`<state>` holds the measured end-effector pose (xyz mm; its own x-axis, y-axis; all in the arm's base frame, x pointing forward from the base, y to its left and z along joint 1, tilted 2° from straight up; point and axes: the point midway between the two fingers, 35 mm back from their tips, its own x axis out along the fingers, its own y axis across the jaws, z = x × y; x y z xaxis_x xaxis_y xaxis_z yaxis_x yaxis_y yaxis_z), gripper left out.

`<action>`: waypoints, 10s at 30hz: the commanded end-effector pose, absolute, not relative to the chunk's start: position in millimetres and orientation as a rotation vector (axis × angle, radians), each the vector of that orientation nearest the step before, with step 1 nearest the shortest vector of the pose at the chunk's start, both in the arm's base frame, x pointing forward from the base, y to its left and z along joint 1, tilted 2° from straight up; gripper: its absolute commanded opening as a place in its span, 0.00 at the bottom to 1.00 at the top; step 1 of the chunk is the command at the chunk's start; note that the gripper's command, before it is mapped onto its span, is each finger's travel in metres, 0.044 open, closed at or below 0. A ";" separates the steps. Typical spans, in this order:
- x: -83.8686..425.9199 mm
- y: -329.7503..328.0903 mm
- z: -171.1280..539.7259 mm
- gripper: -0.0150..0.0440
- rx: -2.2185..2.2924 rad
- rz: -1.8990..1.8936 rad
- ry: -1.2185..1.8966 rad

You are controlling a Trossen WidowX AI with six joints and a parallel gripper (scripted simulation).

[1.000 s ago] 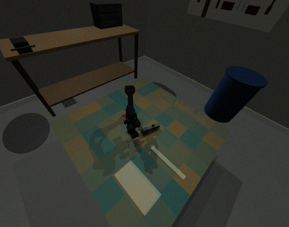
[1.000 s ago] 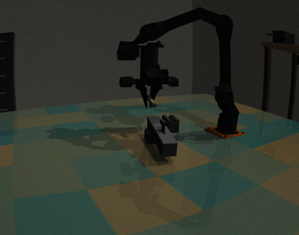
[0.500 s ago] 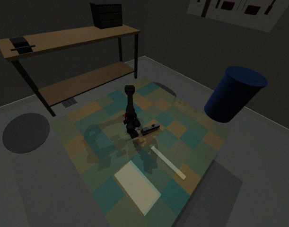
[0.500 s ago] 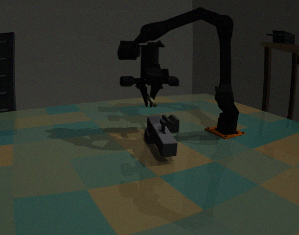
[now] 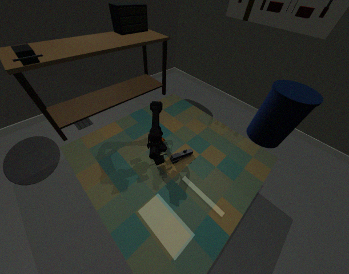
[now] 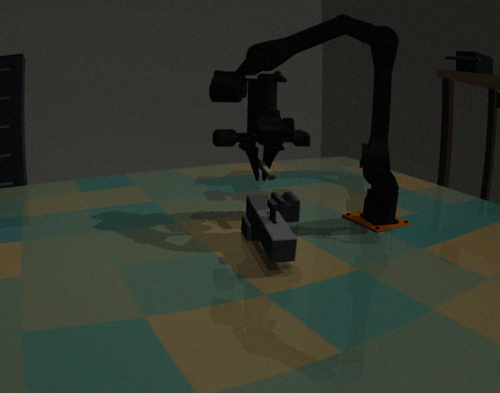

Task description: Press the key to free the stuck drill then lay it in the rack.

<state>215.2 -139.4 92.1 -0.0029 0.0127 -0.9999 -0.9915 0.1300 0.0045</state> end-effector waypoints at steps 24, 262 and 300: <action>174.4 -142.3 79.0 0.25 -1.105 1.126 1.265; 174.1 -141.7 32.5 0.25 -1.105 1.126 1.265; 178.7 -145.2 38.1 0.97 -1.120 1.103 1.262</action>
<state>178.4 -145.2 38.1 0.0093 -0.0040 -0.9999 -0.9914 0.1302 -0.0097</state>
